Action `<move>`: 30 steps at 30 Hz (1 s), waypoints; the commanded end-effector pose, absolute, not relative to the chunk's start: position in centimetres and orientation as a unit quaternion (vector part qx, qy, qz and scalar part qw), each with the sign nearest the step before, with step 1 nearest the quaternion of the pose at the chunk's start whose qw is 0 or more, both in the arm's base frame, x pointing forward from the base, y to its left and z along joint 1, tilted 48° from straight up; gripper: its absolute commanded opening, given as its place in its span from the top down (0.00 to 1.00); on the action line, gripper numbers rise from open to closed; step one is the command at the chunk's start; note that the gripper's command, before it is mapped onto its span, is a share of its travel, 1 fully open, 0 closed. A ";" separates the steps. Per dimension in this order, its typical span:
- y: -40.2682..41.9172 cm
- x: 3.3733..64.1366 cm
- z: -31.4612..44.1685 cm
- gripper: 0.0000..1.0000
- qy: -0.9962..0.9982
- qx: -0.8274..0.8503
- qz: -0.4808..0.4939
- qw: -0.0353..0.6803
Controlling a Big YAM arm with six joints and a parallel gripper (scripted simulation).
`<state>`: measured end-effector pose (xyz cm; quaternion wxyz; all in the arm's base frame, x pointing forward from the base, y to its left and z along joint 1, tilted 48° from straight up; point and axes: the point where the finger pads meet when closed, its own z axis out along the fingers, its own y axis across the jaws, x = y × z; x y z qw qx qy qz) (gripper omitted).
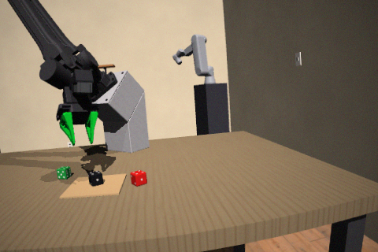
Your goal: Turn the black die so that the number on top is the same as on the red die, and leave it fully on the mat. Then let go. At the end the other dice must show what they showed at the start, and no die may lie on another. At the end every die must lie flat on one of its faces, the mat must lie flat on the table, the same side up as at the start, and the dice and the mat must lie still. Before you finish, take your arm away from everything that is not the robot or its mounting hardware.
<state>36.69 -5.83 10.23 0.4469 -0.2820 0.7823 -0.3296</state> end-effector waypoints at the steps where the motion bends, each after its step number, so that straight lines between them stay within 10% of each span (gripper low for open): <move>1: -3.2 38.4 11.5 0.55 0.830 -0.268 -0.310 0.378; 20: -2.4 39.2 12.0 0.55 0.885 -0.206 -0.362 0.208; 21: -2.5 39.3 12.5 0.00 0.885 -0.201 -0.363 0.214; 30: -2.6 38.7 11.8 0.00 0.886 -0.204 -0.362 0.207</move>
